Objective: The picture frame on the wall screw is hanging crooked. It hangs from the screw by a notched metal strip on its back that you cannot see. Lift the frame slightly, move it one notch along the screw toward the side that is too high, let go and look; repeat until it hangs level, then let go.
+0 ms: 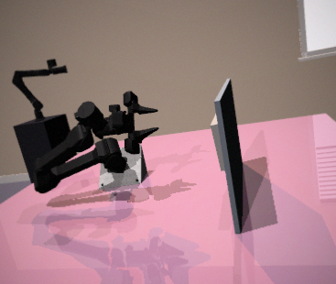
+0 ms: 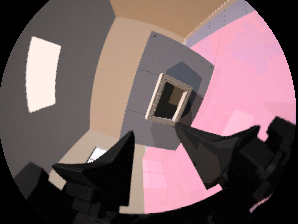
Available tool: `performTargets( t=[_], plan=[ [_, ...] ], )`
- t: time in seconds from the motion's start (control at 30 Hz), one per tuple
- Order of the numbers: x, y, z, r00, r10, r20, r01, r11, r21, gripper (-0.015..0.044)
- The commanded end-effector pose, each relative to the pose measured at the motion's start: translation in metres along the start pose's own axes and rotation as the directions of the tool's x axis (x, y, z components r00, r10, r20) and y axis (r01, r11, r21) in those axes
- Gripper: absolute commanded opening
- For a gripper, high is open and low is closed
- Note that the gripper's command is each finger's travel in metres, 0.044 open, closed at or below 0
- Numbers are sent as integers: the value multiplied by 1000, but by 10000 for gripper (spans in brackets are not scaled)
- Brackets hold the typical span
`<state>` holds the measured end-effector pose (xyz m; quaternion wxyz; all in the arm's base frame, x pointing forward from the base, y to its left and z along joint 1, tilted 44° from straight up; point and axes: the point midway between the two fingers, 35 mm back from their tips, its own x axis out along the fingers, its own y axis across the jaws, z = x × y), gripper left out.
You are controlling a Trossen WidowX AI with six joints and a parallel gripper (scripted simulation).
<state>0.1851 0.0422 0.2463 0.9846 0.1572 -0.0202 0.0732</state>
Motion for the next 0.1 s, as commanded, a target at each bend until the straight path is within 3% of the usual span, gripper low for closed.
performTargets(
  t=[0.0,0.07],
  plan=[
    [-1,1,2,1000,5,2,-5,1000,-10,260],
    [-1,1,2,1000,5,2,-5,1000,-10,260]
  ],
)
